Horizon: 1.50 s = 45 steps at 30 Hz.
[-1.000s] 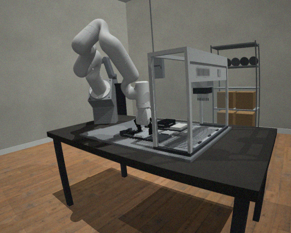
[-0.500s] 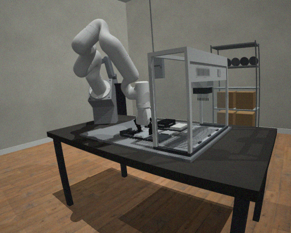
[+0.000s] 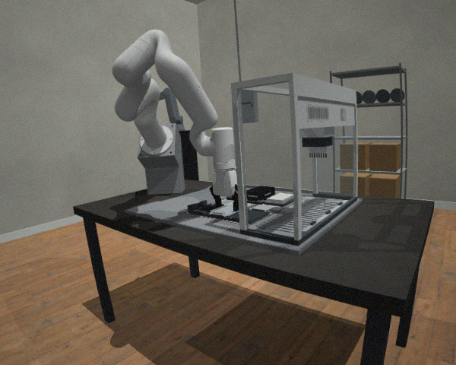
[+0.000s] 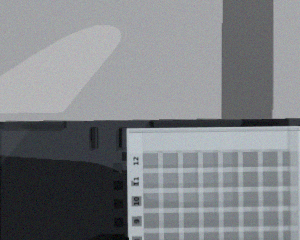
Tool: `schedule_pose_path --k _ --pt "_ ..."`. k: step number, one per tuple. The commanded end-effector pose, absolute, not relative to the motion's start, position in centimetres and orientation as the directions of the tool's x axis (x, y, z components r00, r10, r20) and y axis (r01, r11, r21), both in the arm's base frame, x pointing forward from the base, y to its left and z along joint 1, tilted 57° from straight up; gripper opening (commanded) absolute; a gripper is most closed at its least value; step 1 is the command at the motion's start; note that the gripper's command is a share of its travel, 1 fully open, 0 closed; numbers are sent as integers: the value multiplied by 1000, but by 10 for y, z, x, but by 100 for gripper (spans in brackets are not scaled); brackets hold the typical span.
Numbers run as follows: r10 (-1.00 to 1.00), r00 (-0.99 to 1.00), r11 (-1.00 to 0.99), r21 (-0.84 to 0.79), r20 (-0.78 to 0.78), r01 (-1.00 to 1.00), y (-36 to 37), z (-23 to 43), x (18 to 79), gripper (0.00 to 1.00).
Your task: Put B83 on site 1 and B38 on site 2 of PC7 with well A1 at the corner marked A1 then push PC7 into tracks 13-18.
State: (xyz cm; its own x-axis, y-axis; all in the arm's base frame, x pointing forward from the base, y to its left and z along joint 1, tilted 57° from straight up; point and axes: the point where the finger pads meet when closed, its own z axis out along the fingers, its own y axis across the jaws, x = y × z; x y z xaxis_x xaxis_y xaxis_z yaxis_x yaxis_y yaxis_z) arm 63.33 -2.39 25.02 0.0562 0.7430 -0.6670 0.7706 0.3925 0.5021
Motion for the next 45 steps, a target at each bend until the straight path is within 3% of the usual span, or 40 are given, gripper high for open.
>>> schedule_pose_path --k 1,45 --pt "743 56 393 503 -667 770 -24 251 633 100" --pt "743 56 393 503 -667 770 0 274 606 100"
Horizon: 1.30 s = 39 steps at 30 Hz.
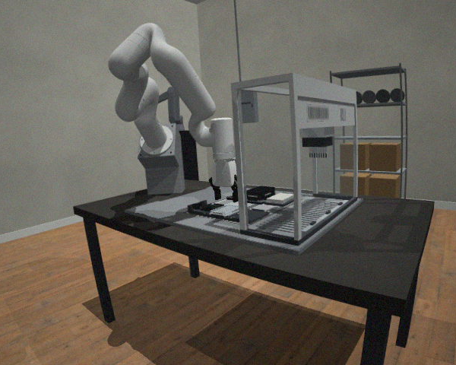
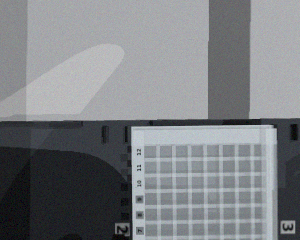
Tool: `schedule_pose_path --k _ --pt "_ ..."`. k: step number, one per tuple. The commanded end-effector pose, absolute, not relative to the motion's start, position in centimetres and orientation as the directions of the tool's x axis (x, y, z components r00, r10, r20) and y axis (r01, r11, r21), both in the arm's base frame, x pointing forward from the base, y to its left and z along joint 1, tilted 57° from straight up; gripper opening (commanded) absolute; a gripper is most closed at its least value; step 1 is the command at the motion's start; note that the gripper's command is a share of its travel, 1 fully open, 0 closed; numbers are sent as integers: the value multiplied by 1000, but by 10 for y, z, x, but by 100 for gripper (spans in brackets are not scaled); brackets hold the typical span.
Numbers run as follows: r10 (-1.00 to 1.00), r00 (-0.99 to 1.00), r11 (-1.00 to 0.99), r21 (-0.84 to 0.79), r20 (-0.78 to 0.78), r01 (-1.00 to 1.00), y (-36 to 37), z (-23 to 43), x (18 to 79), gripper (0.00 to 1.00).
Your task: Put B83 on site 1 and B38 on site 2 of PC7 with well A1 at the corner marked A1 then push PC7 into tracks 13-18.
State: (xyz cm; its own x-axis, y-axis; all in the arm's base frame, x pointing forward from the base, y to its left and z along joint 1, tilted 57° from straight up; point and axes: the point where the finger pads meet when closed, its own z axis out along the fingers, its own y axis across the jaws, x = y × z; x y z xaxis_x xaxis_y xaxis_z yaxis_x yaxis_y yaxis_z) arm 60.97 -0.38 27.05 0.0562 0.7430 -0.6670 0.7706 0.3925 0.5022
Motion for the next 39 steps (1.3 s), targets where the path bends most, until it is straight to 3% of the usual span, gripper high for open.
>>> schedule_pose_path --k 1,39 --pt "743 56 393 503 -667 770 1 275 605 100" --pt "743 56 393 503 -667 770 32 307 569 100"
